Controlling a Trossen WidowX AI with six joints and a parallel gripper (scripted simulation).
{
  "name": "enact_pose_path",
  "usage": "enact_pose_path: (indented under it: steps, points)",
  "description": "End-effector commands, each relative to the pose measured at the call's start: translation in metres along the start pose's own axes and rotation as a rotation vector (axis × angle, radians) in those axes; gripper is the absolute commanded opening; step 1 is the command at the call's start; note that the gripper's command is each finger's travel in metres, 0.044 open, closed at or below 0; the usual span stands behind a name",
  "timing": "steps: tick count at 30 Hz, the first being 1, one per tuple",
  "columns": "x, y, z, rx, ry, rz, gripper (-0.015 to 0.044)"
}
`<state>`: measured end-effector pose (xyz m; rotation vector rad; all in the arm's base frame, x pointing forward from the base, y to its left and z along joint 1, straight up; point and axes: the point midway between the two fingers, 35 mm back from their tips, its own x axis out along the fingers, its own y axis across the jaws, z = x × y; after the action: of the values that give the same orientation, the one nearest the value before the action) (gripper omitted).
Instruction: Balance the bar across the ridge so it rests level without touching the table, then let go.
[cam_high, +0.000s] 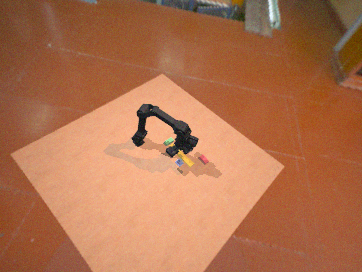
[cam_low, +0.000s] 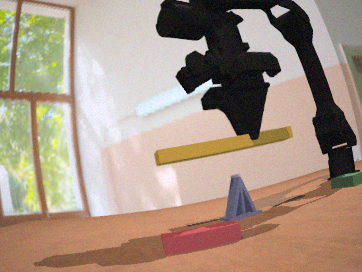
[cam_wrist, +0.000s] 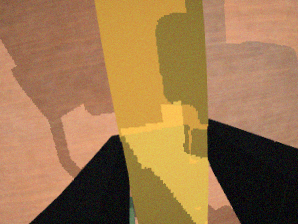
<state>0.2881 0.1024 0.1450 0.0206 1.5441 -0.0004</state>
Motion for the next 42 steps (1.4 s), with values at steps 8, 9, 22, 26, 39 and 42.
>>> enact_pose_path:
  steps: [8,9,22,26,39,42]
  points:
    - [0.019,-0.002,0.0,0.001,-0.001,-0.003,0.0]
    - [0.021,-0.002,0.0,0.001,-0.001,-0.003,0.0]
    - [0.026,-0.002,0.0,0.001,-0.001,-0.003,0.0]
    - [0.026,-0.003,0.0,0.001,-0.001,-0.003,0.0]
    - [0.027,-0.003,0.0,0.001,-0.001,-0.003,0.0]
    - [0.027,-0.003,0.0,0.001,-0.001,-0.003,0.0]
